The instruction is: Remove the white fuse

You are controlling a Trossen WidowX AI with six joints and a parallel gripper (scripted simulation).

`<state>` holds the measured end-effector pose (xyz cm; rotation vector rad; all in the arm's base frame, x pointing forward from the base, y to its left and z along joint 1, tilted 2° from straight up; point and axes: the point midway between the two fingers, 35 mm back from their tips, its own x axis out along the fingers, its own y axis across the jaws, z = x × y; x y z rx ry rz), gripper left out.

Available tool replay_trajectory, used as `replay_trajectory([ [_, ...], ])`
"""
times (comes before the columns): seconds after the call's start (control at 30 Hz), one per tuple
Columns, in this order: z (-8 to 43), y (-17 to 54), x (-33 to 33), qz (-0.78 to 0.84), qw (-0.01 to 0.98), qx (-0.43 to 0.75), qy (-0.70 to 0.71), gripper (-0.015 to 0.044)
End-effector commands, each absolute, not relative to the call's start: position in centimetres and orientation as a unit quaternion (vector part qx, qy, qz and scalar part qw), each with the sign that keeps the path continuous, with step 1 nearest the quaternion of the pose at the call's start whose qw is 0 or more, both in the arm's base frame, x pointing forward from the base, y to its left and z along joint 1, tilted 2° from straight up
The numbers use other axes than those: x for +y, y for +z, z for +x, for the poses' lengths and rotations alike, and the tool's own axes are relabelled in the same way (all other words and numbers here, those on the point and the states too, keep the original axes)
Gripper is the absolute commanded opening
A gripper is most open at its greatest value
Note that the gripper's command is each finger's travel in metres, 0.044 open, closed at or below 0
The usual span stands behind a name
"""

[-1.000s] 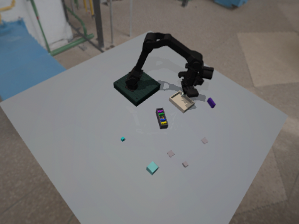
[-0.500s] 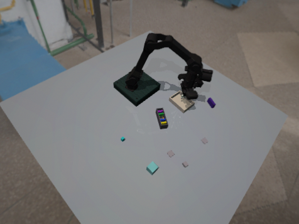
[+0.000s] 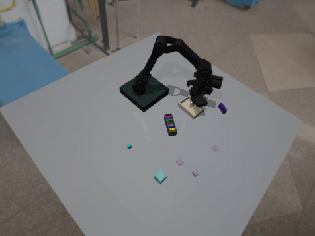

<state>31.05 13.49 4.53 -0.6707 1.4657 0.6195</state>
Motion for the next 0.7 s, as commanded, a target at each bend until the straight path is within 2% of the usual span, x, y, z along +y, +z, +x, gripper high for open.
replay_trajectory([
  [0.0, 31.1, 4.6, 13.5, -0.295, 0.650, 0.645, 0.273, 0.0131],
  [0.27, 31.1, 4.9, 13.5, -0.295, 0.650, 0.645, 0.273, 0.0330],
  [0.4, 30.9, 8.2, 13.6, -0.292, 0.651, 0.646, 0.272, 0.0330],
  [0.67, 30.9, 8.2, 13.6, -0.292, 0.651, 0.646, 0.272, 0.0330],
])
